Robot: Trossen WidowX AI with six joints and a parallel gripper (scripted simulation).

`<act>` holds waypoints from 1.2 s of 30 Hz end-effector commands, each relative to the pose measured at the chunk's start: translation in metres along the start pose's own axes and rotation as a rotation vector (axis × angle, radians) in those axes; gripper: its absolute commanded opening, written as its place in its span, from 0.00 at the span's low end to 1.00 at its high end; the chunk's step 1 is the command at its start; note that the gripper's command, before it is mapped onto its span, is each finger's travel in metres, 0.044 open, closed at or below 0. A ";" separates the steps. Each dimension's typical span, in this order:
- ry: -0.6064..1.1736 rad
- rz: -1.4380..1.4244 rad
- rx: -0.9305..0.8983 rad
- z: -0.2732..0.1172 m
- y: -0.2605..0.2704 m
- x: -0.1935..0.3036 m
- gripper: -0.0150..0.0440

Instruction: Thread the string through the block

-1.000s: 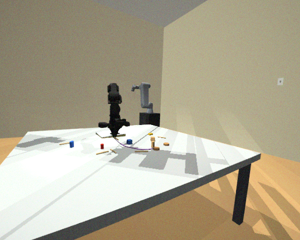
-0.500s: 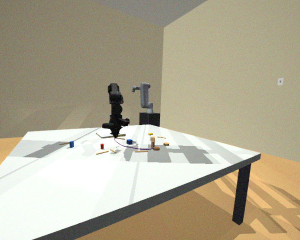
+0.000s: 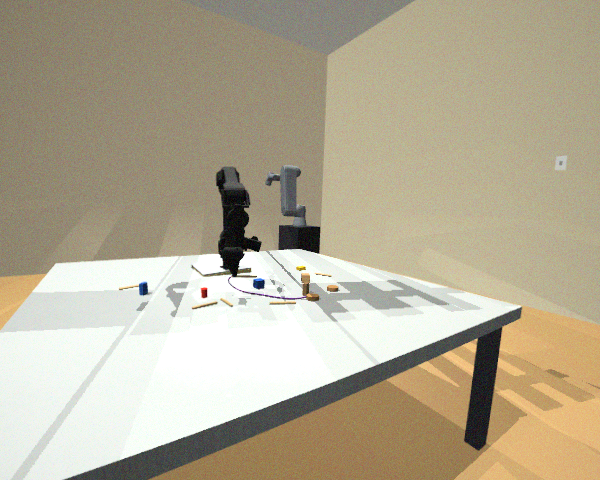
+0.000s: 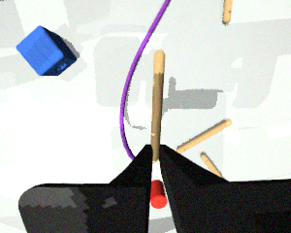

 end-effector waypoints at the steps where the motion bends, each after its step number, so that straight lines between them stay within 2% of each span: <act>1: 0.008 -0.139 -0.009 0.003 -0.001 -0.002 0.25; 15: 0.005 -0.625 -0.010 0.004 -0.003 -0.012 0.25; 36: 0.007 -0.630 -0.009 0.003 -0.018 -0.001 0.25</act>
Point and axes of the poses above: the point midway between the two fingers, 35 mm back from their tips, its own z axis out along the fingers, its own y axis across the jaws, x = y × z, the point moved 3 cm from there along -z, back along the fingers, and after that the axes turned 13 degrees about z, right-handed, at the moved point
